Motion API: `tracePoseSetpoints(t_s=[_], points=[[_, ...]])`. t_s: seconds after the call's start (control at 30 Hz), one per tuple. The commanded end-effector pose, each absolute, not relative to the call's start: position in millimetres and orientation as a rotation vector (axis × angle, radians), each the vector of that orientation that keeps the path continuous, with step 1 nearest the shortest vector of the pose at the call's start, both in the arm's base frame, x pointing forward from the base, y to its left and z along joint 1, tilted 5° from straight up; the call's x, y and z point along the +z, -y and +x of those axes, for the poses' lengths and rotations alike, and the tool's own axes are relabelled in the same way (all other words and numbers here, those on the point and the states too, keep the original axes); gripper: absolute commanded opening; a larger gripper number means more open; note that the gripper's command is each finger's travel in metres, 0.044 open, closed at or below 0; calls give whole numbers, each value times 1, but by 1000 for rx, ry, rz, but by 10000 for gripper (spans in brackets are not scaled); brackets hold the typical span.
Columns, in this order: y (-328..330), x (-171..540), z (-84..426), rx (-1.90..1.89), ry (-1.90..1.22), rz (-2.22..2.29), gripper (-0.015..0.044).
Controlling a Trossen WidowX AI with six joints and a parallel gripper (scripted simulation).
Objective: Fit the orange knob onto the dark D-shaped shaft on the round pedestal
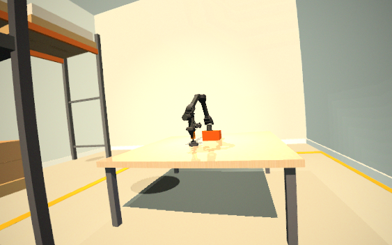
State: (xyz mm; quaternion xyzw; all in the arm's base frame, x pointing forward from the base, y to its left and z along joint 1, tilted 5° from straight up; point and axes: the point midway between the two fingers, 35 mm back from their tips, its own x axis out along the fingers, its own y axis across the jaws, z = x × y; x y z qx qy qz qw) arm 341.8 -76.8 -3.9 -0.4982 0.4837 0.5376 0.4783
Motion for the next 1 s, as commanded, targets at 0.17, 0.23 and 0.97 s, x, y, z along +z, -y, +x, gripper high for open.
tracePoseSetpoints(t_s=[0.17, 0.23, 0.97], points=[[77, -4, 342, 1324, -1168, -1238, 0], [77, -5, 342, 1324, -1168, -1238, 0], [77, -9, 341, 1324, -1168, -1238, 0]])
